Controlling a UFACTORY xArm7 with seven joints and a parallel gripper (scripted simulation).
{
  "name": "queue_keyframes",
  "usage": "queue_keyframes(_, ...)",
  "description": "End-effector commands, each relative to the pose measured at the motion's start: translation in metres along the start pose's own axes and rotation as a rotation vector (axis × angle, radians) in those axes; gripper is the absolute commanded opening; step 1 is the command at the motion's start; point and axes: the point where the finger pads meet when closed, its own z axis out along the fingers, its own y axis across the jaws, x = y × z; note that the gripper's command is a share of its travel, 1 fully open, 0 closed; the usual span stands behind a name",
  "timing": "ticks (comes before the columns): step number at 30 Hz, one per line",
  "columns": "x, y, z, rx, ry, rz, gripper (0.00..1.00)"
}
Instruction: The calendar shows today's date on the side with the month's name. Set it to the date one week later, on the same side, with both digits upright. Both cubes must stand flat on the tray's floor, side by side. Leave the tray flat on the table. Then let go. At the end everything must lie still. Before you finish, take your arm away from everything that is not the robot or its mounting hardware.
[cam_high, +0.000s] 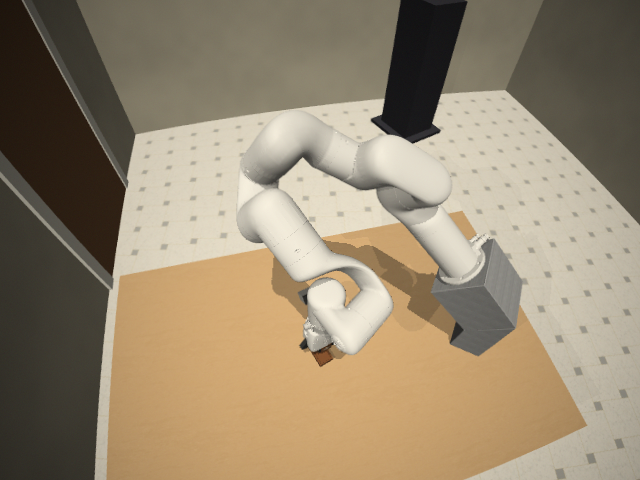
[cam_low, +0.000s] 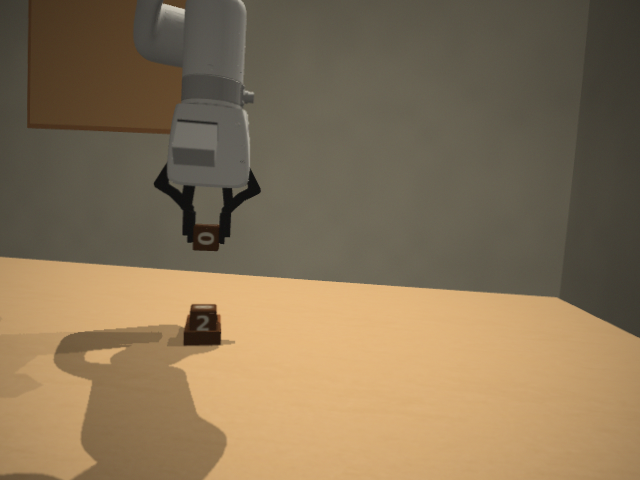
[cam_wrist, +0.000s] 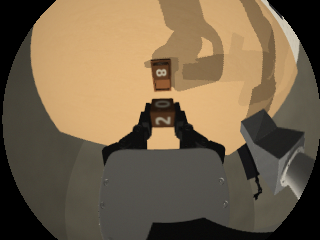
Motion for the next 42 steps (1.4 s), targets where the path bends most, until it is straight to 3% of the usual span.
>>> queue_keyframes(1, 0.003, -0.002, 0.000, 0.003, -0.001, 0.093, 0.29)
queue_keyframes(24, 0.032, -0.006, 0.003, 0.003, 0.000, 0.763, 0.29)
queue_keyframes(27, 0.032, -0.006, 0.003, 0.003, 0.000, 0.780, 0.29)
queue_keyframes(42, 0.053, -0.008, 0.005, 0.004, 0.000, 1.263, 0.29)
